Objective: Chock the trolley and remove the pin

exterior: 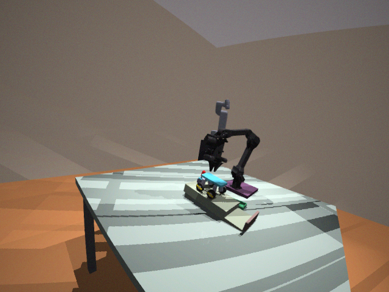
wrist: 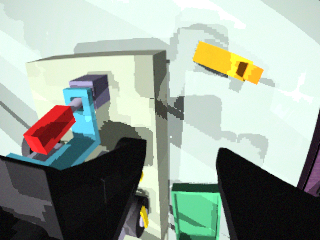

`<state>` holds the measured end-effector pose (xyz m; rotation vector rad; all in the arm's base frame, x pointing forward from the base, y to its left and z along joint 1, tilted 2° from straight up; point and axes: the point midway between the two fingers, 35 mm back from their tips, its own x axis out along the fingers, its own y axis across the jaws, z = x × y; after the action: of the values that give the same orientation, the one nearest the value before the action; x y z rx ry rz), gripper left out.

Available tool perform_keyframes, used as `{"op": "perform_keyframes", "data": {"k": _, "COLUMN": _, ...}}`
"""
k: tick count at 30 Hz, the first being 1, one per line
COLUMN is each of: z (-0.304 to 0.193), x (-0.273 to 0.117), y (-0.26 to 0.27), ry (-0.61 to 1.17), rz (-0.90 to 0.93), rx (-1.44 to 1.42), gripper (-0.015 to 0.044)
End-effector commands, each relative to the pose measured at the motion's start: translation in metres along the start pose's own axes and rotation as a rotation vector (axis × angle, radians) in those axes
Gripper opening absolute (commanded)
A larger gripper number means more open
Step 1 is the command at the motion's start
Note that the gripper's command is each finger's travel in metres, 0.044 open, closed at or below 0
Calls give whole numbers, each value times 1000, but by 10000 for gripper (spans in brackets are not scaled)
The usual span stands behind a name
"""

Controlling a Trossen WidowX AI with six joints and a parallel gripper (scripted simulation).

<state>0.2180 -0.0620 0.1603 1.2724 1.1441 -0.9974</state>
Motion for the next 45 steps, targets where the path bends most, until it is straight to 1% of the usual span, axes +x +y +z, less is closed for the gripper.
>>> {"op": "perform_keyframes", "data": {"k": 1, "z": 23, "x": 10, "y": -23, "ry": -25, "rz": -94, "rx": 137, "gripper": 190}}
{"op": "perform_keyframes", "data": {"k": 5, "z": 39, "x": 13, "y": -43, "ry": -46, "rz": -154, "rx": 243, "gripper": 190}}
{"op": "perform_keyframes", "data": {"k": 14, "z": 40, "x": 14, "y": -44, "ry": -47, "rz": -157, "rx": 248, "gripper": 190}}
{"op": "perform_keyframes", "data": {"k": 29, "z": 41, "x": 56, "y": -50, "ry": -46, "rz": -158, "rx": 249, "gripper": 190}}
{"op": "perform_keyframes", "data": {"k": 36, "z": 41, "x": 60, "y": -51, "ry": -46, "rz": -158, "rx": 249, "gripper": 190}}
{"op": "perform_keyframes", "data": {"k": 45, "z": 41, "x": 74, "y": -53, "ry": -46, "rz": -157, "rx": 249, "gripper": 190}}
